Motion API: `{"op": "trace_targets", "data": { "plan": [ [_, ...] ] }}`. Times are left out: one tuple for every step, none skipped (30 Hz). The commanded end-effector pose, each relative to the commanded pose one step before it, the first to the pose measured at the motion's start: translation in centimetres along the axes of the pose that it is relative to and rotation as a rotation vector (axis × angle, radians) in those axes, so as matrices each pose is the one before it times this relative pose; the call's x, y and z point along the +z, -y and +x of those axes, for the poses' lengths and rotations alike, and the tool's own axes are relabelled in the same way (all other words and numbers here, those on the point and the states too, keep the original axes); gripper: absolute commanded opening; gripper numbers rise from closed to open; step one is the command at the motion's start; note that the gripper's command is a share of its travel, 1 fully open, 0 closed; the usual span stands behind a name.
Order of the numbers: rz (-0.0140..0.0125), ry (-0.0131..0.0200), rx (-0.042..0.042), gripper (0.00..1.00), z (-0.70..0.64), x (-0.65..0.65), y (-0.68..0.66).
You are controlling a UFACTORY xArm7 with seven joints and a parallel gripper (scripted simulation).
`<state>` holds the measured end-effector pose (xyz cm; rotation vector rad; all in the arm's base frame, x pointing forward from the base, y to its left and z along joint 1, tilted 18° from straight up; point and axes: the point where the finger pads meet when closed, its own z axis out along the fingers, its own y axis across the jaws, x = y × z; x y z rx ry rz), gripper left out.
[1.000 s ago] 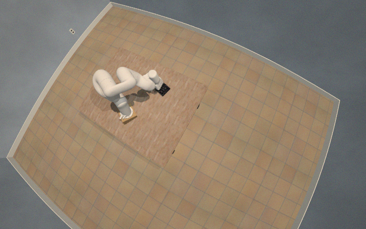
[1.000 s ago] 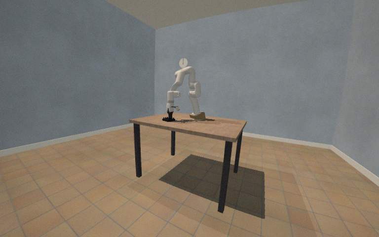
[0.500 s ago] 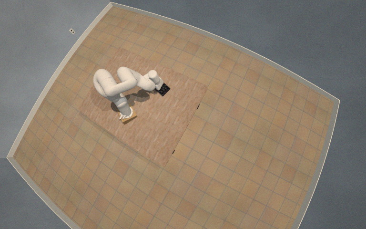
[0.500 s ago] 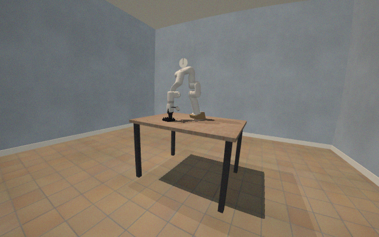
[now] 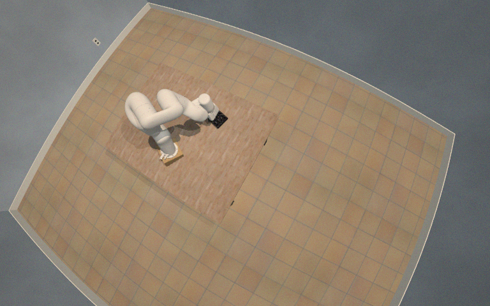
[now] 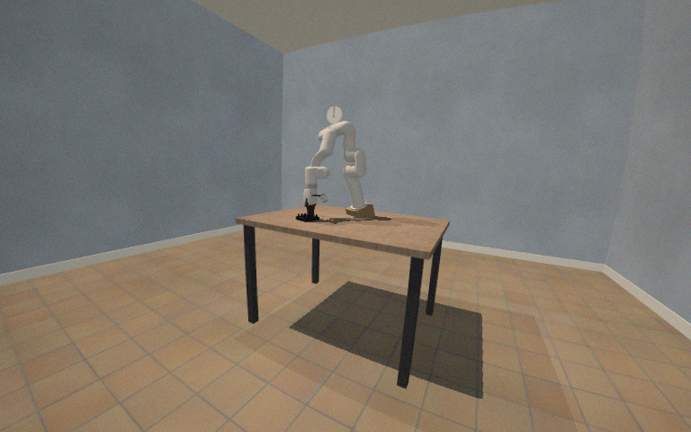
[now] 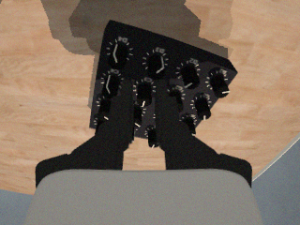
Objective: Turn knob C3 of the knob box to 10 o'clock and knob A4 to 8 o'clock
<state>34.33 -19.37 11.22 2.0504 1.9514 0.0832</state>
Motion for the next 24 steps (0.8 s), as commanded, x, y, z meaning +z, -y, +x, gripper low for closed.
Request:
{"op": "trace_targets", "data": {
  "plan": [
    [-0.00300, 0.00132, 0.00000, 0.19, -0.057, -0.084, -0.123],
    [0.00000, 0.00000, 0.00000, 0.19, 0.000, 0.000, 0.000],
    [0.00000, 0.00000, 0.00000, 0.19, 0.000, 0.000, 0.000],
    [0.00000, 0.00000, 0.00000, 0.19, 0.000, 0.000, 0.000],
    [0.00000, 0.00000, 0.00000, 0.19, 0.000, 0.000, 0.000],
    [0.00000, 0.00000, 0.00000, 0.19, 0.000, 0.000, 0.000],
    [0.00000, 0.00000, 0.00000, 0.19, 0.000, 0.000, 0.000],
    [0.00000, 0.00000, 0.00000, 0.19, 0.000, 0.000, 0.000],
    [0.00000, 0.00000, 0.00000, 0.19, 0.000, 0.000, 0.000],
    [0.00000, 0.00000, 0.00000, 0.19, 0.000, 0.000, 0.000],
    [0.00000, 0.00000, 0.00000, 0.19, 0.000, 0.000, 0.000],
    [0.00000, 0.00000, 0.00000, 0.19, 0.000, 0.000, 0.000],
    [0.00000, 0.00000, 0.00000, 0.19, 0.000, 0.000, 0.000],
    [0.00000, 0.00000, 0.00000, 0.19, 0.000, 0.000, 0.000],
    [0.00000, 0.00000, 0.00000, 0.08, 0.000, 0.000, 0.000],
    [0.00000, 0.00000, 0.00000, 0.08, 0.000, 0.000, 0.000],
    [0.00000, 0.00000, 0.00000, 0.08, 0.000, 0.000, 0.000],
    [0.00000, 0.00000, 0.00000, 0.08, 0.000, 0.000, 0.000],
    [0.00000, 0.00000, 0.00000, 0.08, 0.000, 0.000, 0.000],
    [0.00000, 0.00000, 0.00000, 0.08, 0.000, 0.000, 0.000],
    [0.00000, 0.00000, 0.00000, 0.08, 0.000, 0.000, 0.000],
    [0.00000, 0.00000, 0.00000, 0.08, 0.000, 0.000, 0.000],
    [0.00000, 0.00000, 0.00000, 0.08, 0.000, 0.000, 0.000],
    [0.00000, 0.00000, 0.00000, 0.08, 0.000, 0.000, 0.000]
  ]
}}
